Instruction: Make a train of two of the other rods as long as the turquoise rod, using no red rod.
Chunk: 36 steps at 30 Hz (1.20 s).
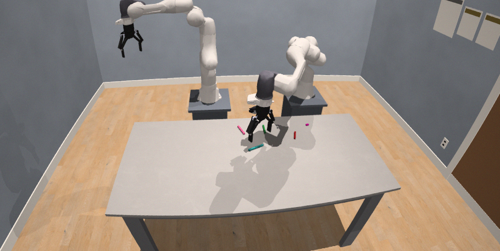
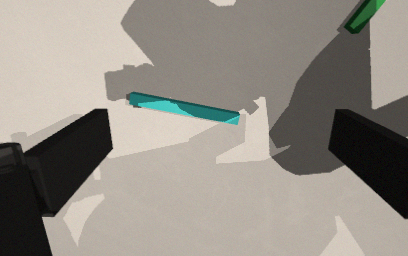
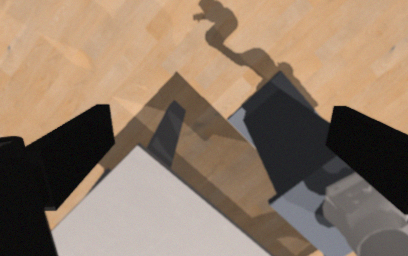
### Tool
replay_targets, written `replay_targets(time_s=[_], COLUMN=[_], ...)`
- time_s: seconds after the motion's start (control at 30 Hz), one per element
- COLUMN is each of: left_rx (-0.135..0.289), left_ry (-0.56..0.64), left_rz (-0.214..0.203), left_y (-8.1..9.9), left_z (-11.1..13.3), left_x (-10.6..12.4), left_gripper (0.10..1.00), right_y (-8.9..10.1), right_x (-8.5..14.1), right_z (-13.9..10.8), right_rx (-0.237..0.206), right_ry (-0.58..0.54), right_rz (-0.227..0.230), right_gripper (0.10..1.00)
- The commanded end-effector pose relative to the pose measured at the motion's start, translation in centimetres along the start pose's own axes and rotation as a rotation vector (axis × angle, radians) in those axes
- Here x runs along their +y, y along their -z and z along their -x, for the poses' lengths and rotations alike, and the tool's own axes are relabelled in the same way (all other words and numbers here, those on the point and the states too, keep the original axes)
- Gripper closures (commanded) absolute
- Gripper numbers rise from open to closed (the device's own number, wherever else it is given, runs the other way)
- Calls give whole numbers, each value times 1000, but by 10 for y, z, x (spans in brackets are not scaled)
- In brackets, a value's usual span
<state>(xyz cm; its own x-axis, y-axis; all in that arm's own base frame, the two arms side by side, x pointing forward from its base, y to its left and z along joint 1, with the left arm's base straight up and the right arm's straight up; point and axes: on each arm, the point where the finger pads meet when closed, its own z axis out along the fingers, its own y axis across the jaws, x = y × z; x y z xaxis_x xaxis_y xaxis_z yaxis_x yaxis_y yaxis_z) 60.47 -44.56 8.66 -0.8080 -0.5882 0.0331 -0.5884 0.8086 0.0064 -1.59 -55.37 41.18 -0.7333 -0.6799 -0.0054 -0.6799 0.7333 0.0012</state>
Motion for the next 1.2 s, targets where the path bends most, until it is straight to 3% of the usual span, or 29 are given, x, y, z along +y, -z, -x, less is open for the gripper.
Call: replay_targets(time_s=[0.0,1.17], left_rx=[0,15], left_ry=[-167,-749], left_rz=[-15,-36], left_y=[3,20], left_z=[1,-20], left_x=[1,33], left_gripper=[98,98], right_y=[1,1], right_x=[1,1], right_z=[-2,-2], right_rx=[5,5], right_ry=[5,5], right_rz=[-1,-1], right_gripper=[98,98])
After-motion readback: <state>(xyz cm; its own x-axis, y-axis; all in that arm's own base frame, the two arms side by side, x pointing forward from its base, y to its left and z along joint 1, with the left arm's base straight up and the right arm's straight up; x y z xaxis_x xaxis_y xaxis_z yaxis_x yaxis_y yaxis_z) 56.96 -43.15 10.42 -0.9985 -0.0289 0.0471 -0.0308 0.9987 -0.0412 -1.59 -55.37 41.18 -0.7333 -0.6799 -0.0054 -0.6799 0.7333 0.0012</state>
